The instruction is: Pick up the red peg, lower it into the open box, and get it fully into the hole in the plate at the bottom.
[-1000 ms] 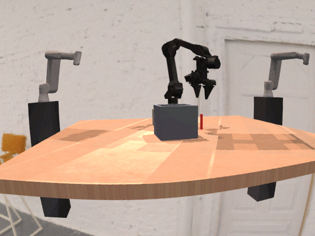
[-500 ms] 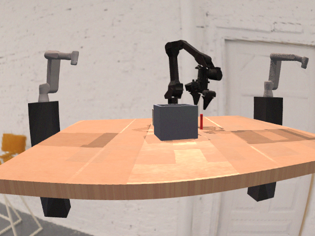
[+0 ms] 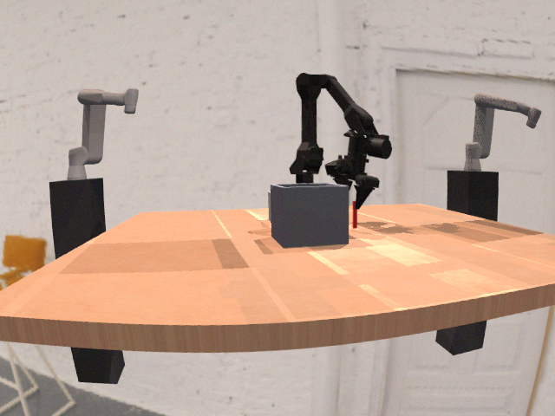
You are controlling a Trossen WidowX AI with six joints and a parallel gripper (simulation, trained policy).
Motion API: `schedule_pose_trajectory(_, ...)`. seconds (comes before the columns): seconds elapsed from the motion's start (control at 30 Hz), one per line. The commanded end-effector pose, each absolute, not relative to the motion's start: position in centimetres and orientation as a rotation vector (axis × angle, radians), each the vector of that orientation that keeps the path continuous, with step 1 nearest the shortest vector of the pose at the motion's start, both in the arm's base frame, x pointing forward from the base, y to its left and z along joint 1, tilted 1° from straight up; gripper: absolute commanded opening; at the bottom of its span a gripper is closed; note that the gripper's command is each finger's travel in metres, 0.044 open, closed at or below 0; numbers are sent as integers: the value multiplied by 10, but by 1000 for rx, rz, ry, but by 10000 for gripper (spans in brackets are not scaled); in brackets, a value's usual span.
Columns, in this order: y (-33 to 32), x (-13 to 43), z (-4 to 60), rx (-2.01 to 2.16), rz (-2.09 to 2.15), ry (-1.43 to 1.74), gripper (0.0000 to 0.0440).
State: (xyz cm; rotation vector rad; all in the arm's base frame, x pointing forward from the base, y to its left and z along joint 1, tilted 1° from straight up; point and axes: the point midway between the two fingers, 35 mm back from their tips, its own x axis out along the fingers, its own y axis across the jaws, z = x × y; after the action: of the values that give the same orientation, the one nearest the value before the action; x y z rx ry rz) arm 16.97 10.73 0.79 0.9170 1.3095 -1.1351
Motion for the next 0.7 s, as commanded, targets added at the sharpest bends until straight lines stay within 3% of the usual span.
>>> schedule_pose_trajectory(0.0,106,169,0,922,-1144,1295,397)
schedule_pose_trajectory(0.13,105,169,-10,927,-1148,1281,383)
schedule_pose_trajectory(0.2,106,169,-15,929,-1146,1278,355)
schedule_pose_trajectory(0.67,123,182,-38,924,-1066,1308,27)
